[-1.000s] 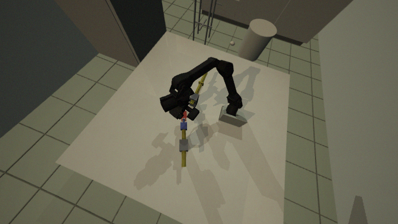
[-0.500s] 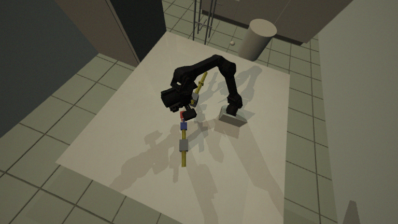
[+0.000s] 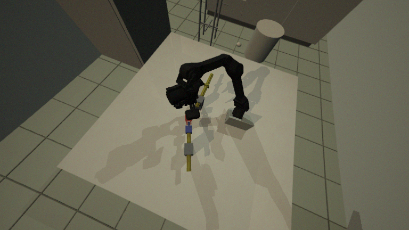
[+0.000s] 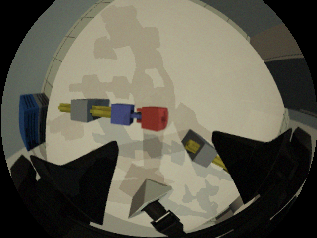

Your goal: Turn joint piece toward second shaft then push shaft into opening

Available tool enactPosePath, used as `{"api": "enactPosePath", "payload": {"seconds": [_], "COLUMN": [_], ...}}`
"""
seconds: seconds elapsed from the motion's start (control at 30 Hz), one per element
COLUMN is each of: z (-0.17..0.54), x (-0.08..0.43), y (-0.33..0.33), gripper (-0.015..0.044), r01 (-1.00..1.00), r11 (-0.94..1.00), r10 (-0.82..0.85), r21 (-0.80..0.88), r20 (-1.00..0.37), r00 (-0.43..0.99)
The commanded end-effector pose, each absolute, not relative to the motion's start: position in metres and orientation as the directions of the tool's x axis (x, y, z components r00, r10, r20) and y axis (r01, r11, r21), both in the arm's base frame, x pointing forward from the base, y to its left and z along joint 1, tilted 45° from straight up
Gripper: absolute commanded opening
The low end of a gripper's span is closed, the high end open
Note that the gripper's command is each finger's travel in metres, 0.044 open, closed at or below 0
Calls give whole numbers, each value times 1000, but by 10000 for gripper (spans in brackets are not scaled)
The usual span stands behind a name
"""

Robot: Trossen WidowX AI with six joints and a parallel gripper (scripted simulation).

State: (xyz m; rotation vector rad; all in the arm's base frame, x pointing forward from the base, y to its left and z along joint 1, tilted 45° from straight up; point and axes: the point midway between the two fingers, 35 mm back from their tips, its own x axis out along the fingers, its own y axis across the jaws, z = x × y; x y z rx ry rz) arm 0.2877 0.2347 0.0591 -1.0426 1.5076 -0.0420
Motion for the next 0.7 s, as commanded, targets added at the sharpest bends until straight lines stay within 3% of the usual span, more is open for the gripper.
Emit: {"api": "enactPosePath", "payload": {"seconds": [0.0,0.33,0.67], "z": [81,84,76], "x": [318,323,323], "y": [184,174,169], "gripper": [440,440,440], "r01": [-557,-564,-779], "r11": [586,579,380], "r10": [-642,-648,-688], "r21": [-588,-589,-498], "r20": [-757,-752,-716], "r00": [123,119,122]}}
